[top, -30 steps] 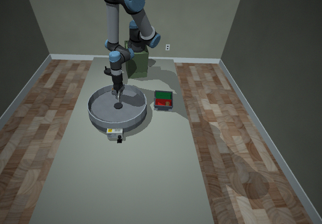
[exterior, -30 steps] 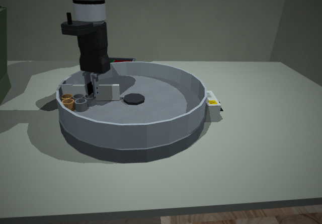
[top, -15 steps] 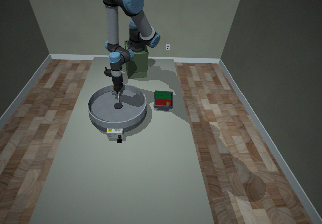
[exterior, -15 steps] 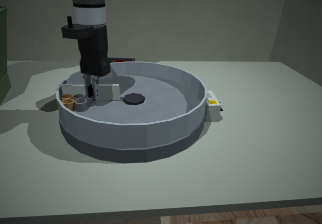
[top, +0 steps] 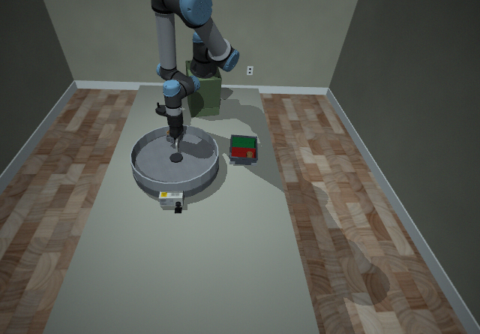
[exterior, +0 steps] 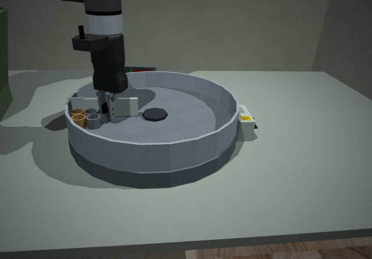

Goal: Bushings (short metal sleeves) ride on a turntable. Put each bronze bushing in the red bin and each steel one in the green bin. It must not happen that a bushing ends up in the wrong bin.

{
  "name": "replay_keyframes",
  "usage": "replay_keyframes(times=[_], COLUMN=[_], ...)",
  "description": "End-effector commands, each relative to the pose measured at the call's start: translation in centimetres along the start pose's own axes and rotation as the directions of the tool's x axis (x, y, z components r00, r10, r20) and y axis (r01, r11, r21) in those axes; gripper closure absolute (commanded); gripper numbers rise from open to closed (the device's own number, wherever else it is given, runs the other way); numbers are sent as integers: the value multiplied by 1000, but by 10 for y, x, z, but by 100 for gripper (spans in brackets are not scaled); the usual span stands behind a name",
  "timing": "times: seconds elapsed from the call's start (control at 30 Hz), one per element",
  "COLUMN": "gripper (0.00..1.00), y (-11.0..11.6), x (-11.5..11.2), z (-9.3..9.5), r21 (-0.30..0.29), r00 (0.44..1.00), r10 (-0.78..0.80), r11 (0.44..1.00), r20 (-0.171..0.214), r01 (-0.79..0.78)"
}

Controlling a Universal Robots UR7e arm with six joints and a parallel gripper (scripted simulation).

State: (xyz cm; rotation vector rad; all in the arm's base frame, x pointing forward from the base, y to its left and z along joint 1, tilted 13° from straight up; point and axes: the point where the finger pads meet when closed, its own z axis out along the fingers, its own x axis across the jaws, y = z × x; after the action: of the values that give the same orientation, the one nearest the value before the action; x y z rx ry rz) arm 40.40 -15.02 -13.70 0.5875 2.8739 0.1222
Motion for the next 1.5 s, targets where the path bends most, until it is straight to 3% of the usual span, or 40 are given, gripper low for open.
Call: replay_keyframes(times=[0.0,0.5,0.53,1.47], gripper=[60,60,100,100], y=[0,0,0,0], x=[0,0,0,-1], z=[2,7,7,7], r21=[0,0,0,0], r00=[1000,1000,1000,1000], r10=[0,0,0,0], r11=[1000,1000,1000,1000], r20=[1,1,1,3], r01=[0,0,0,0])
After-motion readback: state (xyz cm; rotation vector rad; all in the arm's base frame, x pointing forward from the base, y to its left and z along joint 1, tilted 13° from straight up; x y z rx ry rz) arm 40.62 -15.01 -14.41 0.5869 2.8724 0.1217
